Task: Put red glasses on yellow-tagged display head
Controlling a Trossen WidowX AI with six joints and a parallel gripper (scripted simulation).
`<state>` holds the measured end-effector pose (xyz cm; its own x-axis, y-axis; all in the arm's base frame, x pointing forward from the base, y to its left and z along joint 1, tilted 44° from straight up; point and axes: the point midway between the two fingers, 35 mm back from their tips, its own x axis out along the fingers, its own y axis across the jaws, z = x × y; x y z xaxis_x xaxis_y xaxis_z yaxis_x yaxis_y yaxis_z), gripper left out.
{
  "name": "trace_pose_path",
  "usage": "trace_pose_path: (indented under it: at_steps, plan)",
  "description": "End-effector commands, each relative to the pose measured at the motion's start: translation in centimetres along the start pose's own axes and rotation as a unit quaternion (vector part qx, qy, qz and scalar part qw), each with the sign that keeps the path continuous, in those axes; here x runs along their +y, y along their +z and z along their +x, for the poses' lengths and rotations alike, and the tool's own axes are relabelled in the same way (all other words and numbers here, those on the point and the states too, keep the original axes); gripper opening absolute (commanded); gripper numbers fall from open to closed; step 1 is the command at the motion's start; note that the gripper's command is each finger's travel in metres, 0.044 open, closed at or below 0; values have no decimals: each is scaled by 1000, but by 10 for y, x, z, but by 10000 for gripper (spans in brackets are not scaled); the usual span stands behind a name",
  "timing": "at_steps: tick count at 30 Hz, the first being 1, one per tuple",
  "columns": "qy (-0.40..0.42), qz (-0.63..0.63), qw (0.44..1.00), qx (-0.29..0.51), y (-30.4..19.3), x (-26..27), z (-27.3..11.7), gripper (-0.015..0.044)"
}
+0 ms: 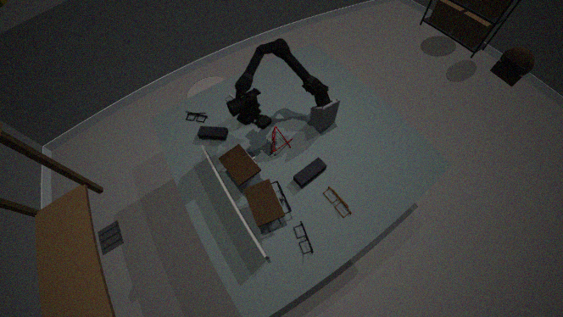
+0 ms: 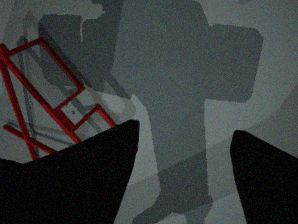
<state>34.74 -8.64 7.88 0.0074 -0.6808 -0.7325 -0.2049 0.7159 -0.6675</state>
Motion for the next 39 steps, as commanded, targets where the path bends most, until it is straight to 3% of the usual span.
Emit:
trace_pose_path:
  at_steps: [1, 6, 14, 17, 39]
  plan:
    - [-1, -198, 980, 0, -26, 44, 16, 200]
    - [-1, -355, 935, 6, -54, 77, 30, 200]
    - [-1, -355, 935, 6, -58, 76, 30, 200]
    - [-1, -355, 935, 6, -58, 76, 30, 121]
    - [-1, -355, 935, 6, -55, 74, 50, 120]
